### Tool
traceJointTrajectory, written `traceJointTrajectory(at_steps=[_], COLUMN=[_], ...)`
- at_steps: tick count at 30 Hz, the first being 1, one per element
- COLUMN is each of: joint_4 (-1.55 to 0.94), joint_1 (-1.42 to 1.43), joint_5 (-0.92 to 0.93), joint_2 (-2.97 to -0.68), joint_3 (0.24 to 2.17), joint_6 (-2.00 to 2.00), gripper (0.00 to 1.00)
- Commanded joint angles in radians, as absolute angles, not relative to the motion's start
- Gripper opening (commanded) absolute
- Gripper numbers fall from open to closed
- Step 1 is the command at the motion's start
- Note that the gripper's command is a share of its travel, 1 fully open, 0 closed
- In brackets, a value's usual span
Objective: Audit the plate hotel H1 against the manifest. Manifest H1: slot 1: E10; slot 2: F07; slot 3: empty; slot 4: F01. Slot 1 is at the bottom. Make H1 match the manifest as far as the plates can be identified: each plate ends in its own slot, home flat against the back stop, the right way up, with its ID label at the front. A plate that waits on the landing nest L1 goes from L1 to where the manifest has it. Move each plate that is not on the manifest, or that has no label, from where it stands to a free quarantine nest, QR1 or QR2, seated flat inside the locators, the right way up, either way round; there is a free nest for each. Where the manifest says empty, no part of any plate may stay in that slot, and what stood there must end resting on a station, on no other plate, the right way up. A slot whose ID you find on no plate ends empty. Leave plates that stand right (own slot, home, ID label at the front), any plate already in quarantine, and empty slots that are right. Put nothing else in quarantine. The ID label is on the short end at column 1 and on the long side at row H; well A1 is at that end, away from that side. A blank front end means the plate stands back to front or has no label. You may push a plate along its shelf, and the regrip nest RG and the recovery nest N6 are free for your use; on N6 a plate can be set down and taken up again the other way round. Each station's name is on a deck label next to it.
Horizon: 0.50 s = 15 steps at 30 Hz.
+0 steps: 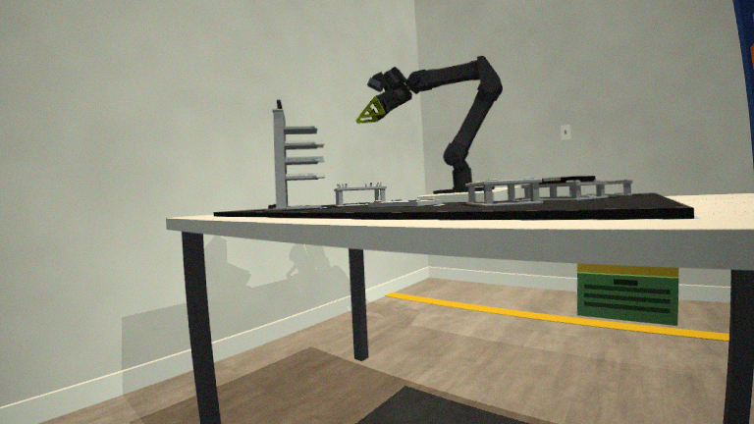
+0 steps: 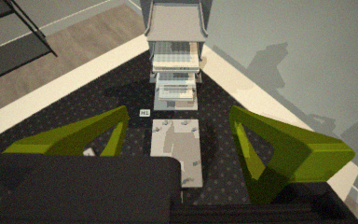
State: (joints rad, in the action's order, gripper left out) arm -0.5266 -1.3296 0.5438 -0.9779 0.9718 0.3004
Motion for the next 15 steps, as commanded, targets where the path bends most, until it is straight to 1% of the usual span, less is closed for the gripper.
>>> traceJointTrajectory(at_steps=[1,7,15], joint_4=[-0.594,-0.636,-0.636], joint_1=[-1.337,-1.343,-1.343], joint_5=[0.558,0.563,0.563], joint_2=[-0.983,-0.996,-0.996], joint_3=[1.021,1.073,1.073], joint_6=[0.306,0.31,0.31], gripper=[1.0,1.0,1.0])
